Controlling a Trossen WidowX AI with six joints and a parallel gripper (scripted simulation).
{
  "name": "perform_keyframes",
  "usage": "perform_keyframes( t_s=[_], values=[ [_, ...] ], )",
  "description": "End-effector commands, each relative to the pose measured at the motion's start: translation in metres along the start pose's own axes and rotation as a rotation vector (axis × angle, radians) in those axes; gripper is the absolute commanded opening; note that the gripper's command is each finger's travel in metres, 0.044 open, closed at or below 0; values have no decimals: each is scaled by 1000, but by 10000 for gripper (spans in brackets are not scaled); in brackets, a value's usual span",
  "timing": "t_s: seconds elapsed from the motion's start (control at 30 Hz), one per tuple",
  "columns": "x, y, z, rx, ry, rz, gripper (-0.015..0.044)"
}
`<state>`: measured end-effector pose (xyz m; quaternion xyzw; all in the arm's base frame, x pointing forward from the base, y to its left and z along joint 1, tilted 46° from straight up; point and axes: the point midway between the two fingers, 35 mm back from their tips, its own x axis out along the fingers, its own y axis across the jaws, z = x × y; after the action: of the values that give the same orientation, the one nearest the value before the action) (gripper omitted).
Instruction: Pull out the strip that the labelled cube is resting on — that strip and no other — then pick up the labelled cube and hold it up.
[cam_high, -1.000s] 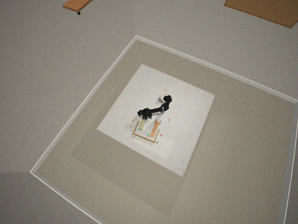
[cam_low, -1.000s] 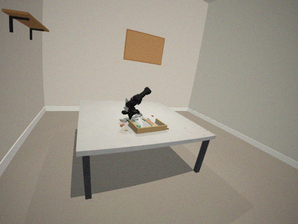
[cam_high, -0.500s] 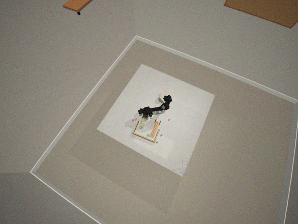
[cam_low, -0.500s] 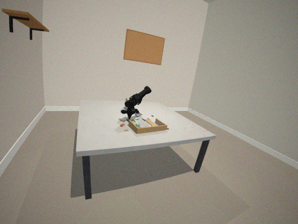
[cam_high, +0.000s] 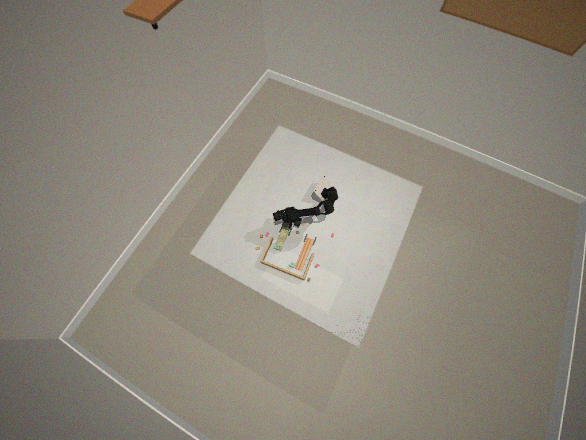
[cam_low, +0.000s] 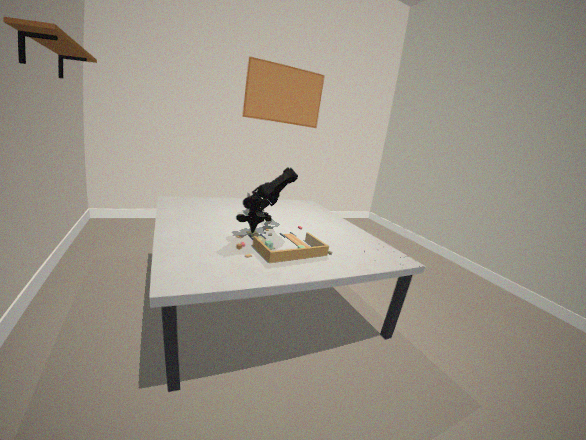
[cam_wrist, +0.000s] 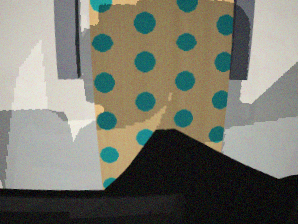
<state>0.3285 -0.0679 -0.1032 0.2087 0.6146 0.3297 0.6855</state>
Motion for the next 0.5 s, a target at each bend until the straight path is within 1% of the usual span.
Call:
perform_keyframes(
  t_s=[0.0, 0.47],
  values=[
    [7, 2, -14, 7, 29, 9, 0],
    [6, 3, -36, 8, 30, 9, 0]
  ],
)
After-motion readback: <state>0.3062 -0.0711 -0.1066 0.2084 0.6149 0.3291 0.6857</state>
